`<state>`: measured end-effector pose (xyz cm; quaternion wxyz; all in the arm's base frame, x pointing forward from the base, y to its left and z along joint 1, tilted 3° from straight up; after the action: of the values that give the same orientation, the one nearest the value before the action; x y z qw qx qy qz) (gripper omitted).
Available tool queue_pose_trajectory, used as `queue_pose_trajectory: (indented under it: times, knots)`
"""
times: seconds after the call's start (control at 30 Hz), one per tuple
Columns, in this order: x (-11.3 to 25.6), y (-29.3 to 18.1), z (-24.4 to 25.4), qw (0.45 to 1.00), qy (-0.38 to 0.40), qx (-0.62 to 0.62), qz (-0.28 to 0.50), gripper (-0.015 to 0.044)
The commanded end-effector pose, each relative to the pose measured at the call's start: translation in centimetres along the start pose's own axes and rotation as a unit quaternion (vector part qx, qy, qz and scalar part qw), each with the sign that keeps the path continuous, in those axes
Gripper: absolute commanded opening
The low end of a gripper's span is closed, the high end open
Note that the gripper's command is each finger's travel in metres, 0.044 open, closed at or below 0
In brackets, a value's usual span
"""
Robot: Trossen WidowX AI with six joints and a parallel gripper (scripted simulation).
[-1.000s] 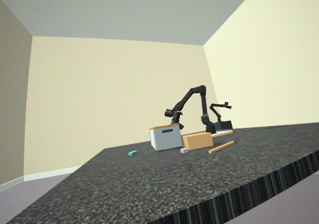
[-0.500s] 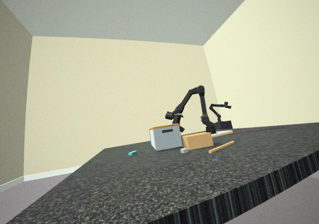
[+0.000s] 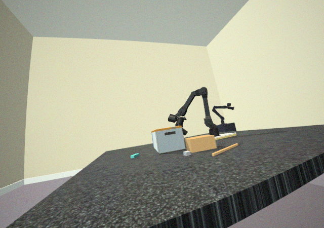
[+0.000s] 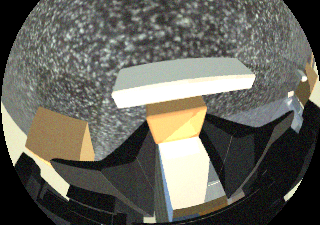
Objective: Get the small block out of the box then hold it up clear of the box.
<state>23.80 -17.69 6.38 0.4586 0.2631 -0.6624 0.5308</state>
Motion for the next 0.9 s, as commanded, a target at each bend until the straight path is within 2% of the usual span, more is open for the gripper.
queue_pose_trajectory:
  times: [0.0, 0.33, 0.53, 0.87]
  knots:
    - [0.5, -0.4, 0.4, 1.000, -0.001, 0.012, 0.013, 0.0000]
    - [5.3, -2.5, -0.3, 1.000, 0.001, -0.004, -0.002, 0.0000]
    - [5.7, -2.6, -0.4, 1.000, 0.002, -0.007, -0.002, 0.0000]
    - [11.1, -3.2, -1.9, 0.994, 0.034, -0.100, 0.019, 0.0000]
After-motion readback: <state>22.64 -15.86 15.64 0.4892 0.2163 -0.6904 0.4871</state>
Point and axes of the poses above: the point midway between the two fingers, 35 mm back from their tips, its own x axis back along the fingers, its own z axis across the jaws, y = z × x, the point moved 2 cm from there along x, back along the fingers, and after that the axes turned 9 degrees about -x, right-handed, at the moved point
